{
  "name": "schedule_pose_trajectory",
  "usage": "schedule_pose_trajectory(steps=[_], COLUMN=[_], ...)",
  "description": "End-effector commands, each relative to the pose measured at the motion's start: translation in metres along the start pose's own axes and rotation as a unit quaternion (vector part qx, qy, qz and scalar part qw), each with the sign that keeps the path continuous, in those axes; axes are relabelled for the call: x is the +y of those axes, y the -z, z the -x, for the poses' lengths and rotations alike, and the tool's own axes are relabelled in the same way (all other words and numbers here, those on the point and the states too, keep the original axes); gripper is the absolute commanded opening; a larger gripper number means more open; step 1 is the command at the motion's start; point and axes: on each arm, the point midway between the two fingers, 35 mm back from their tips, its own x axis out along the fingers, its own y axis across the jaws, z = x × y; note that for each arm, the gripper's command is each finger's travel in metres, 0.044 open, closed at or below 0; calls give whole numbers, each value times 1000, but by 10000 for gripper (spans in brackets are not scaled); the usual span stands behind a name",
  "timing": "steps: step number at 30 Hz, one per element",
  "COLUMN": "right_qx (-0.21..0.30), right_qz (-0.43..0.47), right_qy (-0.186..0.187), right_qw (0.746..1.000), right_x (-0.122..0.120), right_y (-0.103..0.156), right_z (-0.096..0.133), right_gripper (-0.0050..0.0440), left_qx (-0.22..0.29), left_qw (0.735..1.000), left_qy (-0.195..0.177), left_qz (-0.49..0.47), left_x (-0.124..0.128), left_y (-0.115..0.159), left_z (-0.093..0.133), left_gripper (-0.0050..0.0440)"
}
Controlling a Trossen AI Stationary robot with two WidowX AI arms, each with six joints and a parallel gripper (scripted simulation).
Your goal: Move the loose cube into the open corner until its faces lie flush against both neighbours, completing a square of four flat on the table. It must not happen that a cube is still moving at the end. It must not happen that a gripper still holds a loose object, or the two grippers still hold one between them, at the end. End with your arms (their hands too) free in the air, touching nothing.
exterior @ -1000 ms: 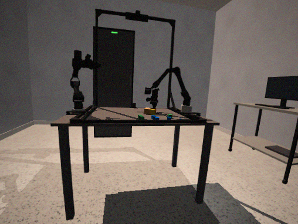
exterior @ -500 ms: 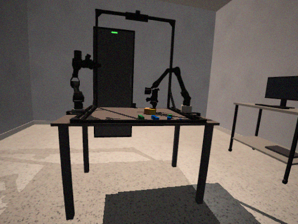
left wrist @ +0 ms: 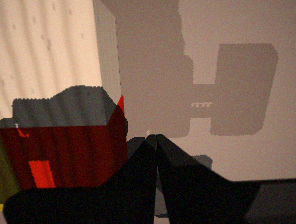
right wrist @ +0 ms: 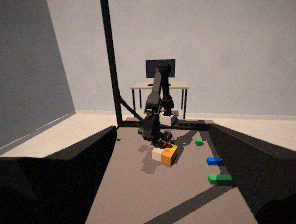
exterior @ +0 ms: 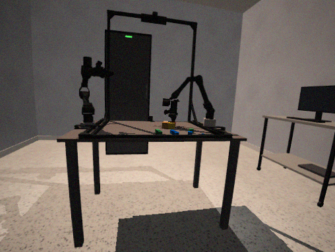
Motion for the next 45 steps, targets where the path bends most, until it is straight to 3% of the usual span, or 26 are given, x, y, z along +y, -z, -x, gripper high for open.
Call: schedule_pose_trajectory(steps=[1, 45], right_qx=[0, 0], right_qz=[-2, -2], right_qy=[-1, -1], right_qw=[1000, 1000], right_x=[0, 0], right_y=[0, 0], right_z=[0, 0], right_gripper=[400, 400], left_qx=[4, 4], left_qw=[1000, 1000], left_qy=[1, 1], left_qz=[0, 0], left_x=[1, 9], left_y=[1, 1], left_z=[-2, -2], left_gripper=[0, 0])
